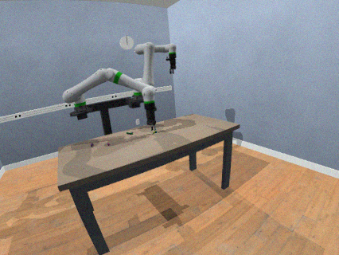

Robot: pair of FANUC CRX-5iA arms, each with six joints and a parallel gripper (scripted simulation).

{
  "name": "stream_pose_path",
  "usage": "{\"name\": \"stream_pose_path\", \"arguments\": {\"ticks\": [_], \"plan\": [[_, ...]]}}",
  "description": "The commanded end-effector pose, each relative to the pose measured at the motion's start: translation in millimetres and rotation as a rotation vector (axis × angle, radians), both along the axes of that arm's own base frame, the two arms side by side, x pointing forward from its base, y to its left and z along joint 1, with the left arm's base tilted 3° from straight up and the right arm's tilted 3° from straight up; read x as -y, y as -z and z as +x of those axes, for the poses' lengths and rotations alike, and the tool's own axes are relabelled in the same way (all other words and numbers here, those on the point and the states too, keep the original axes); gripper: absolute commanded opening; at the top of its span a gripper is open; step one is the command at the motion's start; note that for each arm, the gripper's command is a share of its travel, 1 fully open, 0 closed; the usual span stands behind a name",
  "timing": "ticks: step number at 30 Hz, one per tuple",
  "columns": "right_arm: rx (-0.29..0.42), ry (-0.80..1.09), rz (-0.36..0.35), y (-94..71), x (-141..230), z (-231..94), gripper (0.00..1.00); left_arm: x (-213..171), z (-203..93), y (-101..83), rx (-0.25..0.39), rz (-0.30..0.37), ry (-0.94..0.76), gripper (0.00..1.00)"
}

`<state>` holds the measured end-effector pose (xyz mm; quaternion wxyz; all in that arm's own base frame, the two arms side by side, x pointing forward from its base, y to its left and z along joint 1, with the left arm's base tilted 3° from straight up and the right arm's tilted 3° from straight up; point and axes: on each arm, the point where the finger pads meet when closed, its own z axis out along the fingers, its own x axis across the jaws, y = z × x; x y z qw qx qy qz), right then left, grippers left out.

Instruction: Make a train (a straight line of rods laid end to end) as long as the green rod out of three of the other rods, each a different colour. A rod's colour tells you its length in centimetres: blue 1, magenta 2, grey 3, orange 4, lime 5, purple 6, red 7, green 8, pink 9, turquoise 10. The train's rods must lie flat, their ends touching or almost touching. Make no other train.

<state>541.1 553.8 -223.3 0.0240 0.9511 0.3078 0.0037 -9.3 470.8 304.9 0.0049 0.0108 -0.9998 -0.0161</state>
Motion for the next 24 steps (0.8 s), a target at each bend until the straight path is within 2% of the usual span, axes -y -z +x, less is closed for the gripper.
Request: {"name": "stream_pose_path", "arguments": {"ticks": [1,10,24], "plan": [[0.002,0.000,0.002,2.0,-0.8,1.0,0.54,-0.2,0.1,-0.9,0.000,0.002,0.000,1.00],[0.002,0.000,0.002,8.0,-0.7,1.2,0.54,-0.2,0.1,-0.9,0.000,0.002,0.000,1.00],[0.002,0.000,0.002,9.0,-0.6,1.2,0.54,-0.2,0.1,-0.9,0.000,0.002,0.000,1.00]]}}
